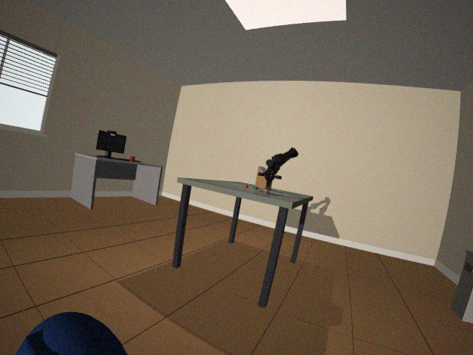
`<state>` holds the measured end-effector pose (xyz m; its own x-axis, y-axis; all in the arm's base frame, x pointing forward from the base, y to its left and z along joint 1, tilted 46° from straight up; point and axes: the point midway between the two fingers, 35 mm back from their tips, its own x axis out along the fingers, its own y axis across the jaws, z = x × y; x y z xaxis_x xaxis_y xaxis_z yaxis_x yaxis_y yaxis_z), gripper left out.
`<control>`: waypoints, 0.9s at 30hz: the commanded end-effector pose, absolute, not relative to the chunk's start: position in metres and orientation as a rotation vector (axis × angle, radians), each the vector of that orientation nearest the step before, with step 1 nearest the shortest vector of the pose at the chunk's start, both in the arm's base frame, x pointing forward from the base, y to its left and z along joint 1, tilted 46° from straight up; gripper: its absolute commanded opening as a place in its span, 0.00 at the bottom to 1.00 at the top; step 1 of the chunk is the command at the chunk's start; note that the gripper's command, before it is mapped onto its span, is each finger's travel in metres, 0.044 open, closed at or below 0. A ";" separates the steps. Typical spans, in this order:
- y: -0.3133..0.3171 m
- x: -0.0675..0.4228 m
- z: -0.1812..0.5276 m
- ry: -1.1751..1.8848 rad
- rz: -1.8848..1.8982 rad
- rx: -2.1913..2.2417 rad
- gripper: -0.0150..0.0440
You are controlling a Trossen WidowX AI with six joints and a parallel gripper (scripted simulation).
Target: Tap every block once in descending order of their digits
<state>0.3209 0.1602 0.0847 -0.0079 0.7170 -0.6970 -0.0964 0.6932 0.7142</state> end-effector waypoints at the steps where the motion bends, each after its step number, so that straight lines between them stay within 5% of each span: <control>1: 0.163 0.322 0.081 1.443 0.686 0.555 0.29; 27: 0.176 0.323 0.070 1.437 0.692 0.555 0.29</control>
<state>0.3224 0.1819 0.0648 0.0018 0.7209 -0.6931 -0.0934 0.6902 0.7176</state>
